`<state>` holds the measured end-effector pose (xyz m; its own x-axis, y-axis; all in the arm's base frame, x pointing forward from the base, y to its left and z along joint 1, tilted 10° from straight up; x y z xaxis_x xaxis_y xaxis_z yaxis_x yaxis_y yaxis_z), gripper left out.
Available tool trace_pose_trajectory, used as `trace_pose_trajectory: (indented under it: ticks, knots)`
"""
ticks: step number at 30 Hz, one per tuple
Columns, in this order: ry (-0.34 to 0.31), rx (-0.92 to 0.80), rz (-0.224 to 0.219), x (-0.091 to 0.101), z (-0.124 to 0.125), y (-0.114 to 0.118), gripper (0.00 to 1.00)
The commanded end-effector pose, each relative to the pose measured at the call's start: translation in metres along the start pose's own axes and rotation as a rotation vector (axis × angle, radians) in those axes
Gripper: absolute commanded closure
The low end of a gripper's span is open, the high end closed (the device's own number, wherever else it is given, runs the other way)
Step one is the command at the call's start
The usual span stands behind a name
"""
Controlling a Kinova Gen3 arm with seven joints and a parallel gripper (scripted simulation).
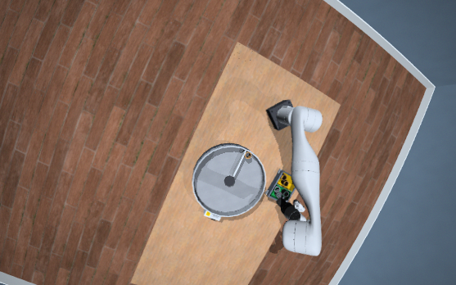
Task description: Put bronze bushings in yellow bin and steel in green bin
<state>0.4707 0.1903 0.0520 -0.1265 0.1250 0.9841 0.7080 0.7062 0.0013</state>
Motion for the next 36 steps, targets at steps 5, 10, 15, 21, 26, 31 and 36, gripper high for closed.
trace_pose_trajectory:
  ticks: [5, 10, 15, 21, 26, 31, 36]
  knots:
    - [-0.003, -0.002, -0.004, 0.0023, -0.0015, 0.0005, 0.53]
    - [-0.003, -0.001, -0.003, 0.004, -0.0014, 0.0005, 0.53]
    - [-0.003, -0.001, -0.004, 0.0052, -0.0014, 0.0005, 0.53]
    - [-0.003, -0.002, -0.004, 0.0077, -0.0015, 0.0005, 0.53]
    - [-0.003, -0.002, -0.004, 0.0083, -0.0015, 0.0005, 0.53]
    - [-0.003, -0.001, -0.003, 0.01, -0.0014, 0.0005, 0.53]
    - [-0.003, -0.001, -0.004, 0.0112, -0.0014, 0.0005, 0.53]
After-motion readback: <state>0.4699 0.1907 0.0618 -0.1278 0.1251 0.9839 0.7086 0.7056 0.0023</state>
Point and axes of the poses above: the point where the finger pads meet when closed, its own x axis back along the fingers, its own y axis across the jaws, z = x × y, the point moved 7 cm from there along x, back along the fingers, and after that the axes turned 15 degrees about -x, right-handed, at the moved point
